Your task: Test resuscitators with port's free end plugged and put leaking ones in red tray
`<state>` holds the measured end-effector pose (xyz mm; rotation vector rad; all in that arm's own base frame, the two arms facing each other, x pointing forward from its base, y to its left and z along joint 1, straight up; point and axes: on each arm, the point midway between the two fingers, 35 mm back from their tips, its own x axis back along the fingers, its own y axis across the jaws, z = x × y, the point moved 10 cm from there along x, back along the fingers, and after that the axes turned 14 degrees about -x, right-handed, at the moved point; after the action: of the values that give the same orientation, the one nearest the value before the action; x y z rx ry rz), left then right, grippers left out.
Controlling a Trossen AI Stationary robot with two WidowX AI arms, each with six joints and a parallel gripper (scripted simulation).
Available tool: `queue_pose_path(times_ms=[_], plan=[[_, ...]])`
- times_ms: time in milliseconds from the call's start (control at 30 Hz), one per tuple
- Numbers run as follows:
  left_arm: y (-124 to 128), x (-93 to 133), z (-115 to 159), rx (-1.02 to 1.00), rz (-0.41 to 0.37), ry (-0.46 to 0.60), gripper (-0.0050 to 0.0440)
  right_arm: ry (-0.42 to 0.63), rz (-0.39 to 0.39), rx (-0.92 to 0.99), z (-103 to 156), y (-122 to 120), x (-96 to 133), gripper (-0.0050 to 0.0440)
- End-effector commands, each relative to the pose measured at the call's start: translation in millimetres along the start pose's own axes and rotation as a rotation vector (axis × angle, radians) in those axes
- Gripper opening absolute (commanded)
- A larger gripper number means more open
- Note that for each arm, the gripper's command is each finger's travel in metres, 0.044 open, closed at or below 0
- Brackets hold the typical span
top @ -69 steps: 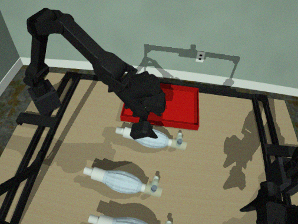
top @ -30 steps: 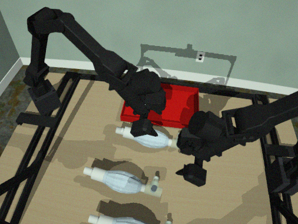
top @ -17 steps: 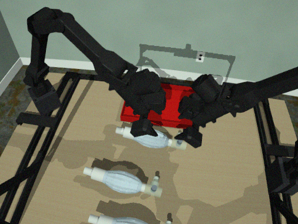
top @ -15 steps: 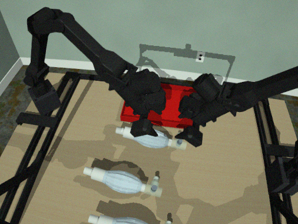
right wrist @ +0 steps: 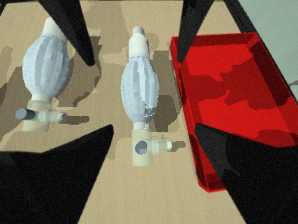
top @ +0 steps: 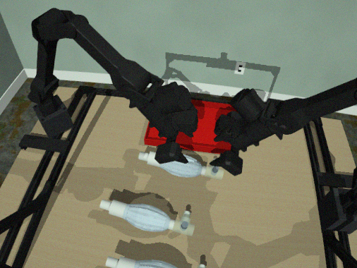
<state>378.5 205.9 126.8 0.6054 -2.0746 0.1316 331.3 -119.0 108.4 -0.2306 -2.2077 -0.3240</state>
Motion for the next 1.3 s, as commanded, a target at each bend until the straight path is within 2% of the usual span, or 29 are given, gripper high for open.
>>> queue_pose_path(times_ms=[0,67,100,633,667,1200,1233,1267], plan=[[-0.4,1.4,0.2,-0.004,0.005,-0.003,0.044,0.006,-0.004,0.006,2.1,0.0,-0.7,0.0409],[-0.4,1.4,0.2,-0.004,0.005,-0.003,0.044,0.006,-0.004,0.006,2.1,0.0,-0.7,0.0409],[-9.2,-47.6,32.6,0.001,0.001,-0.004,0.044,0.014,-0.016,0.021,31.6,-9.1,-40.2,0.0409],[-9.2,-47.6,32.6,0.001,0.001,-0.004,0.044,0.014,-0.016,0.021,31.6,-9.1,-40.2,0.0409],[-14.6,-80.2,56.0,-0.001,0.003,-0.008,0.044,0.008,-0.012,0.016,60.7,-16.6,-80.0,0.0409],[-14.6,-80.2,56.0,-0.001,0.003,-0.008,0.044,0.008,-0.012,0.016,60.7,-16.6,-80.0,0.0409],[-14.4,-79.1,54.2,0.002,0.002,-0.011,0.044,0.003,-0.015,0.018,58.9,-16.3,-79.3,0.0],[-14.4,-79.1,54.2,0.002,0.002,-0.011,0.044,0.003,-0.015,0.018,58.9,-16.3,-79.3,0.0]])
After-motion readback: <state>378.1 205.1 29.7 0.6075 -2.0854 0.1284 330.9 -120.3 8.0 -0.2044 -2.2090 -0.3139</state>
